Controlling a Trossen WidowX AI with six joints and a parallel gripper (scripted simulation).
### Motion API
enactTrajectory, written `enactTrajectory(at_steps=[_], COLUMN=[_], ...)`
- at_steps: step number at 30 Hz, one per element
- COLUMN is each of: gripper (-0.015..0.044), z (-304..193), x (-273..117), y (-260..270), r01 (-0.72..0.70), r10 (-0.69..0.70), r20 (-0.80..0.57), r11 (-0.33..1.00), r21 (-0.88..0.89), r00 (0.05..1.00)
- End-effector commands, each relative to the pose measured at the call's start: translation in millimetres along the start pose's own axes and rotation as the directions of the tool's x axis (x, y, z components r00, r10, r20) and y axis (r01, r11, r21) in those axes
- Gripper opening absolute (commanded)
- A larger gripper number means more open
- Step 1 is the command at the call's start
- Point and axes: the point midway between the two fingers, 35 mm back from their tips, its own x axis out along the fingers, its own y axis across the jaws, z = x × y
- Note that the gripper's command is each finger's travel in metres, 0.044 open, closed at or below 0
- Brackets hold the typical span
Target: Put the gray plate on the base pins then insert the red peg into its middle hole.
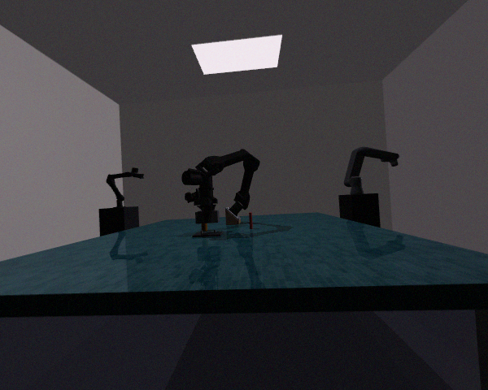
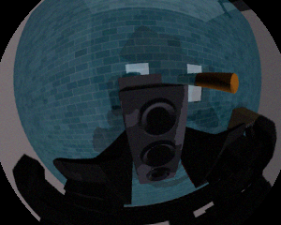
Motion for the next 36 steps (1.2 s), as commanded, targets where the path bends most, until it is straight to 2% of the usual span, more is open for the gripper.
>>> enactTrajectory(at_steps=[1, 36], gripper=[0.0000, 0.0000], z=[1, 2], x=[1, 41], y=[-1, -2], r01=[0.003, 0.003], r10=[-0.003, -0.003], r20=[0.001, 0.000], r11=[1.000, 1.000], r21=[-0.001, -0.002], r00=[1.000, 1.000])
